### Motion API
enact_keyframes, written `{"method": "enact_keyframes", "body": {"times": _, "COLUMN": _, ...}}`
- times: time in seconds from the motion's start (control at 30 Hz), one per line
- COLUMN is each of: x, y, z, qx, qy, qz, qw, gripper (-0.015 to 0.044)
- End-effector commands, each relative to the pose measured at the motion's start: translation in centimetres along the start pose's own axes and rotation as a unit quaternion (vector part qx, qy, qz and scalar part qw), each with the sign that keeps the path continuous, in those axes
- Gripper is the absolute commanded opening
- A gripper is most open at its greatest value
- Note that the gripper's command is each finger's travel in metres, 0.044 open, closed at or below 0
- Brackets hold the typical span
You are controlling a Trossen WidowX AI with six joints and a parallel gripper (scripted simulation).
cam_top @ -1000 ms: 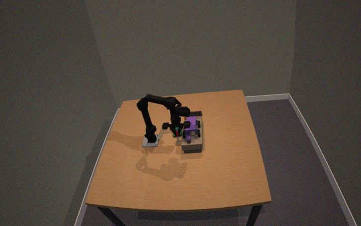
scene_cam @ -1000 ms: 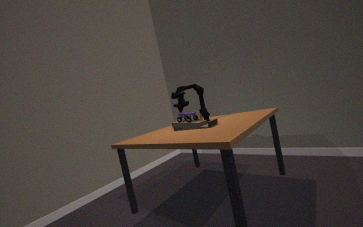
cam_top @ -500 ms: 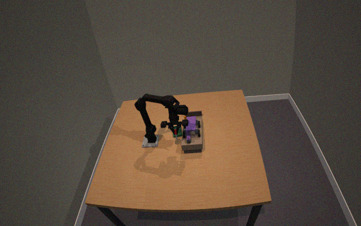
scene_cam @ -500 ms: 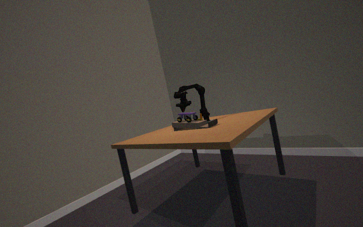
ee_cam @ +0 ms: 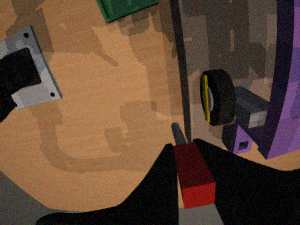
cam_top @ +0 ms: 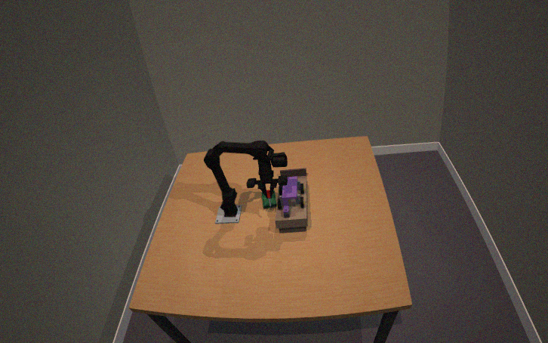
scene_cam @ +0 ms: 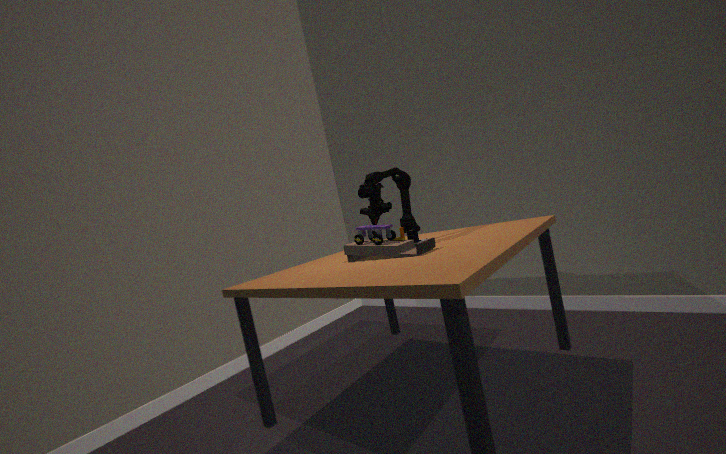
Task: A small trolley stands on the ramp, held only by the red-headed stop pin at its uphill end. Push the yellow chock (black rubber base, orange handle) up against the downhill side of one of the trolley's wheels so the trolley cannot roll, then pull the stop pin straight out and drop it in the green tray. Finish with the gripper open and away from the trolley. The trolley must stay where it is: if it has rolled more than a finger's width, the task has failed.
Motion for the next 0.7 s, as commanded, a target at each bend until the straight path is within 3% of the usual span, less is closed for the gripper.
{"method": "enact_keyframes", "body": {"times": 0.0, "x": 0.0, "y": 1.2, "z": -0.3, "qx": 0.003, "qy": -0.003, "qz": 0.003, "qw": 1.000, "gripper": 0.0000}}
{"method": "enact_keyframes", "body": {"times": 0.67, "x": -0.9, "y": 8.7, "z": -1.5, "qx": -0.001, "qy": -0.003, "qz": 0.003, "qw": 1.000, "gripper": 0.0000}}
Point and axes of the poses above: the point midway between the two fingers, 35 mm back from their tips, its own z axis out along the fingers, its own x axis across the jaws, y = z × x, the point moved 6 cm from there along -z, back along the fingers, and after that the axes turned 8 degrees about -z, right-handed, at the moved point
